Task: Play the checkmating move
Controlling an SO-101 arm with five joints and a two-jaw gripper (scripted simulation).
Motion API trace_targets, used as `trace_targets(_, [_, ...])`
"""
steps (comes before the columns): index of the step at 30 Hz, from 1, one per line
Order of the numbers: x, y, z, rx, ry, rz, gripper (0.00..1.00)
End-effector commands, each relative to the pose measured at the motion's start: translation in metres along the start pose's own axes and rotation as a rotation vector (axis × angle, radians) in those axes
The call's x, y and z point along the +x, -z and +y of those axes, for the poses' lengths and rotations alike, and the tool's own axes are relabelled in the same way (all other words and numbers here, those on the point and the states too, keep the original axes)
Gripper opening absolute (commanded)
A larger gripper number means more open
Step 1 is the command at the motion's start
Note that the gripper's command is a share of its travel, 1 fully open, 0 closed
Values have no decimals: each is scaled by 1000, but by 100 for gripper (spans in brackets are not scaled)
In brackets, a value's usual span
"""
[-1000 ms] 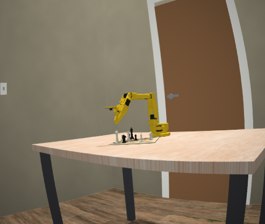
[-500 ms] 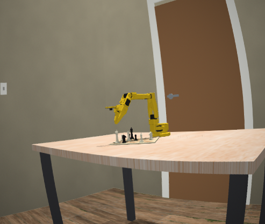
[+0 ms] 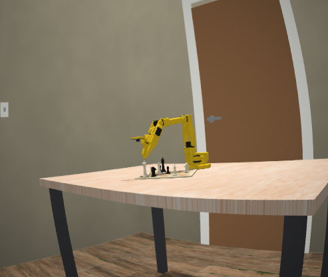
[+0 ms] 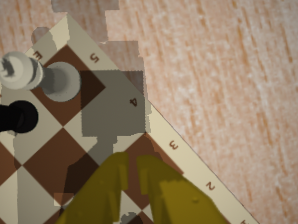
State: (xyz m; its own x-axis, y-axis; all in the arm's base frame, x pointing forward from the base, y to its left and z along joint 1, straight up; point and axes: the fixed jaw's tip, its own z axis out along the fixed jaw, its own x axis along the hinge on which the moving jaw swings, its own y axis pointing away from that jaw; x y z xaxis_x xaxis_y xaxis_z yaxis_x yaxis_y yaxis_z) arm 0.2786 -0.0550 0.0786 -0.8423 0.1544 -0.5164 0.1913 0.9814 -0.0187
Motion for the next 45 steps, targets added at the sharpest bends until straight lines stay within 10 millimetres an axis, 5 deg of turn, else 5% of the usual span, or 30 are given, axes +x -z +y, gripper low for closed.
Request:
trace_targets(1, [5, -10, -2, 3, -17, -11, 0])
trace_targets(15, [17, -32, -1, 3, -17, -11, 0])
trace_targets(45, [24, -36, -1, 3, -17, -10, 0])
